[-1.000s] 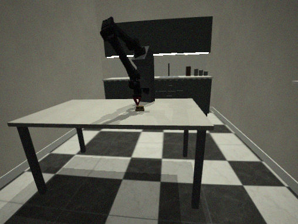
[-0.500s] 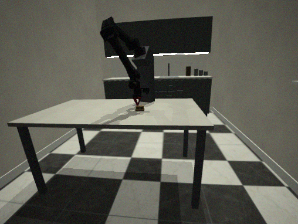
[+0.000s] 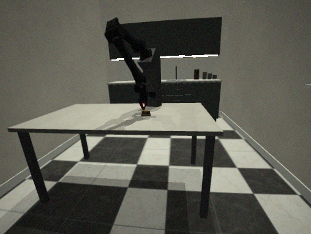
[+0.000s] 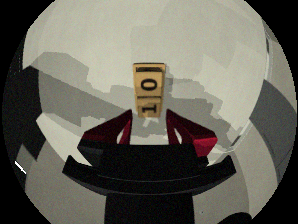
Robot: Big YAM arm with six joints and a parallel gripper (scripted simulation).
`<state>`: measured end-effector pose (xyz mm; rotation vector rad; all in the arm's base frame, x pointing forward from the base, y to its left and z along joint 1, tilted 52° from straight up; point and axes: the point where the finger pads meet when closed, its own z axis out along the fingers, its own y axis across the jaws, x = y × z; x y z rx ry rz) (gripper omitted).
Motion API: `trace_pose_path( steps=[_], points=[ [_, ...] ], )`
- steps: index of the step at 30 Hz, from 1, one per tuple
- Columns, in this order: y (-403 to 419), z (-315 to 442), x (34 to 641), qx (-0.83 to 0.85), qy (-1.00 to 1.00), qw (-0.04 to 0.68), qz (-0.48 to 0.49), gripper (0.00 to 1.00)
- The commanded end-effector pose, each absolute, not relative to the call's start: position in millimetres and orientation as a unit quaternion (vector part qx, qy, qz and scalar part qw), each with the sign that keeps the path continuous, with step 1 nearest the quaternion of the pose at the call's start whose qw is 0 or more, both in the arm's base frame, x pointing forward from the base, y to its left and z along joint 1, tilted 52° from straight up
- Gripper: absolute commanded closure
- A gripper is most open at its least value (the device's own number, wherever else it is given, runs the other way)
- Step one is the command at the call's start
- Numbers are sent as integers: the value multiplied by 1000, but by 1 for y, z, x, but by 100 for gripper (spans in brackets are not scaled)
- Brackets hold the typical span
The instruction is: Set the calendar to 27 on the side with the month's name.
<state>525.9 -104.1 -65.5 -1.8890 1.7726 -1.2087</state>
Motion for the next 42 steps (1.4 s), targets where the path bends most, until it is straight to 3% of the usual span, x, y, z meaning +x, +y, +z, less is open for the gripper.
trace_pose_path(
  steps=[1,42],
  points=[
    [-106,-82,508,-664,616,129,-405,54],
    [-108,-78,516,-660,615,133,-410,54]
  ],
)
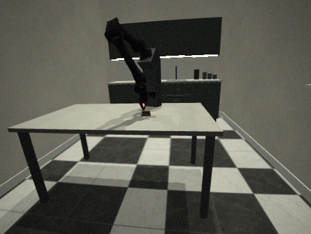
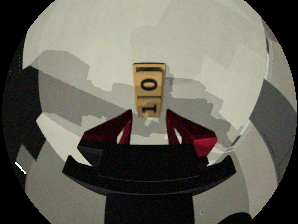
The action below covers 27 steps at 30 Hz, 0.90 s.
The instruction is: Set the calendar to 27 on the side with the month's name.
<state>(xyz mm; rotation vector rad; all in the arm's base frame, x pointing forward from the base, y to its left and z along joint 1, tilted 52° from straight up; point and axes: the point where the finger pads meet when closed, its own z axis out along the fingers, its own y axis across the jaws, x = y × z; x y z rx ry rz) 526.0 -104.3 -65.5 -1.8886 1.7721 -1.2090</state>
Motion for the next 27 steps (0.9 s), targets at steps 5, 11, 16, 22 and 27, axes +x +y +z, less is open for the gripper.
trace_pose_path(
  steps=[5,11,16,22,27],
  points=[
    [-106,-76,525,-660,612,138,-414,54],
    [-113,-82,531,-658,614,136,-415,54],
    [-113,-88,538,-660,612,137,-414,54],
    [-114,-95,535,-662,614,133,-409,54],
    [-117,-94,541,-659,614,136,-413,54]
  ],
)
